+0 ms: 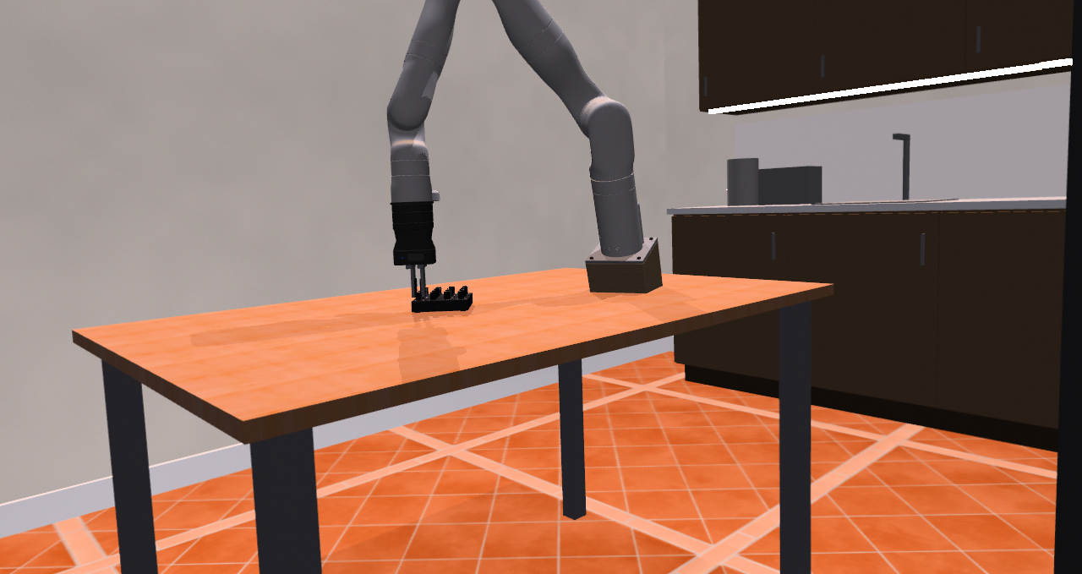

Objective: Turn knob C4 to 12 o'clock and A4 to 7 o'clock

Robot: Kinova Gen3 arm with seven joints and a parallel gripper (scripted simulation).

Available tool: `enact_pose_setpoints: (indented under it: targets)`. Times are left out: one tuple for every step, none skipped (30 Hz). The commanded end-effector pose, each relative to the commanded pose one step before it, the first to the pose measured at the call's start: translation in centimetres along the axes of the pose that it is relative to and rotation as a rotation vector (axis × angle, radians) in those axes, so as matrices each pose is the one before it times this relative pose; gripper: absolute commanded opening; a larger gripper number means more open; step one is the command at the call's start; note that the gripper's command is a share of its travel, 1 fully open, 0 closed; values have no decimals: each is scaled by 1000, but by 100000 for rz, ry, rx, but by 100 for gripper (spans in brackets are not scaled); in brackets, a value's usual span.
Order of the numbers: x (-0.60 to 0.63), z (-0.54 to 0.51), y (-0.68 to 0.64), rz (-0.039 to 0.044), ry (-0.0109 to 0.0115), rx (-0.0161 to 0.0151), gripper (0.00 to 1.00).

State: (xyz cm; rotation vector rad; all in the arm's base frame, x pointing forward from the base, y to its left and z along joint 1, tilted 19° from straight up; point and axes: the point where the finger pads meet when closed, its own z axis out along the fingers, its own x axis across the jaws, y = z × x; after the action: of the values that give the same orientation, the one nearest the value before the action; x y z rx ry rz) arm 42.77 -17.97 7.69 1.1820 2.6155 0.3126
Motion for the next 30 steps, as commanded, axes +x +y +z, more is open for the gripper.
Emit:
enact_pose_setpoints:
  targets:
    - [-56,-62,12,-73,-161,-60,30]
    - [0,0,0,-405,0,0,30]
    - [0,0,0,-469,0,0,30]
    - [0,0,0,-535,0,0,30]
    - [0,0,0,-605,0,0,30]
    - [0,0,0,-676,1,1,30]
    - [0,0,0,-750,0,0,30]
    - [0,0,0,-825,0,0,30]
    - [0,0,0,-902,0,0,30]
    - [0,0,0,-979,0,0,30]
    - [0,0,0,-1058,0,0,30]
    - [0,0,0,-1137,0,0,30]
    - [0,0,0,-1217,0,0,30]
    - [0,0,0,-1296,1,1,30]
    - [0,0,0,-1376,0,0,30]
    - [0,0,0,-1455,1,1,30]
    - [0,0,0,0,0,0,30]
    - [0,0,0,0,0,0,30]
    - [0,0,0,-1534,0,0,30]
    - [0,0,0,-1611,0,0,30]
    - [0,0,0,-1687,0,0,30]
    - [0,0,0,-1763,0,0,30]
    - [0,0,0,-1836,0,0,30]
    - [0,0,0,-1908,0,0,30]
    - [0,0,0,-1978,0,0,30]
    - [0,0,0,-2046,1,1,30]
    - [0,0,0,-2112,0,0,30]
    - [0,0,0,-2174,1,1,30]
    - [0,0,0,-2235,0,0,30]
    - [0,0,0,-2293,0,0,30]
